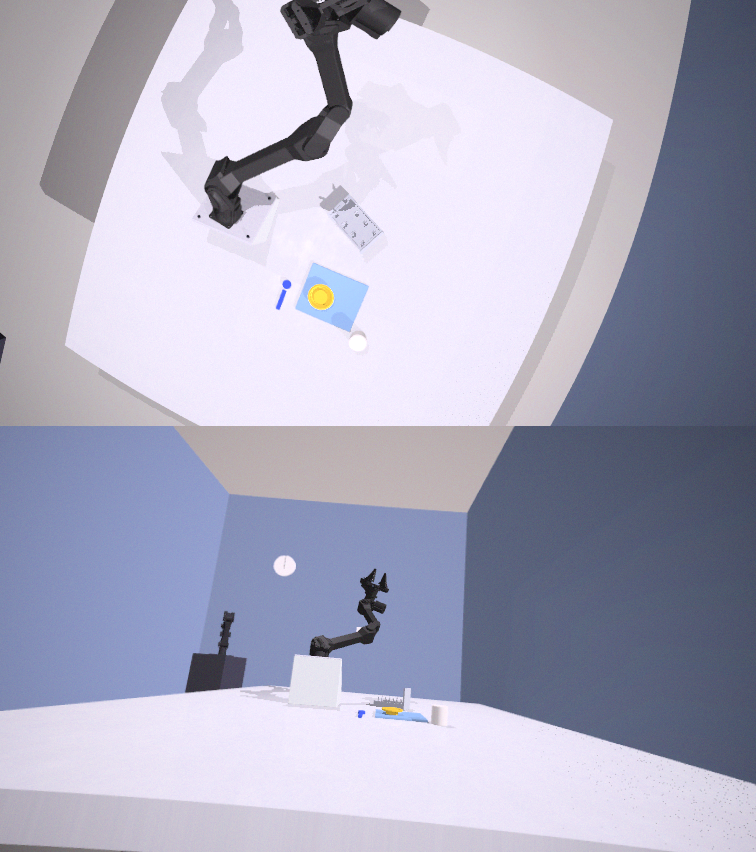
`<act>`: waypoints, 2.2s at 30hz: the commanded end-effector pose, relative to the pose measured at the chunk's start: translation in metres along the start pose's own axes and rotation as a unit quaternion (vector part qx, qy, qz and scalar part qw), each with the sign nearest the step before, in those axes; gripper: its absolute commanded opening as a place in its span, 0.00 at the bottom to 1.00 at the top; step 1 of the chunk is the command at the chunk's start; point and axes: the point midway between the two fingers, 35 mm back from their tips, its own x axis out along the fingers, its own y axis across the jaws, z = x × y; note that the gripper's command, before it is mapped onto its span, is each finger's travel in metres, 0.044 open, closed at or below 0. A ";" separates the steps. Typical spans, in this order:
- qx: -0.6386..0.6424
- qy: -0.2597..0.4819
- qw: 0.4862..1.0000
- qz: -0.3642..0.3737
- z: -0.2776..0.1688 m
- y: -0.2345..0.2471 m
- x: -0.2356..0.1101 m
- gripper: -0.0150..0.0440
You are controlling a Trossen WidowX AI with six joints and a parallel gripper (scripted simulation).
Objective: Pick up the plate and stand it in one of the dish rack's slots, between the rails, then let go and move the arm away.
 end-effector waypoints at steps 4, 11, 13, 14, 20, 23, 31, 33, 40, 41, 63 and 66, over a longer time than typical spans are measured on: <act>0.003 -0.002 1.000 0.006 0.008 -0.002 -0.003 0.93; 0.020 -0.010 0.999 0.032 0.047 -0.018 -0.013 0.93; 0.027 -0.012 0.999 0.038 0.058 -0.024 -0.015 0.93; 0.031 -0.013 0.999 0.041 0.063 -0.028 -0.015 0.93; 0.053 -0.017 0.997 0.053 0.093 -0.052 -0.017 0.93; 0.087 -0.022 0.994 0.066 0.105 -0.062 -0.018 0.93; 0.127 -0.026 0.989 0.075 0.128 -0.094 -0.013 0.93; 0.133 -0.026 0.988 0.075 0.134 -0.104 -0.011 0.93; 0.152 -0.020 0.986 0.071 0.147 -0.141 0.002 0.93; 0.156 -0.019 0.985 0.070 0.146 -0.145 0.003 0.93; 0.215 0.021 0.976 0.035 0.121 -0.247 0.052 0.93; 0.221 0.030 0.974 0.038 0.113 -0.250 0.057 0.93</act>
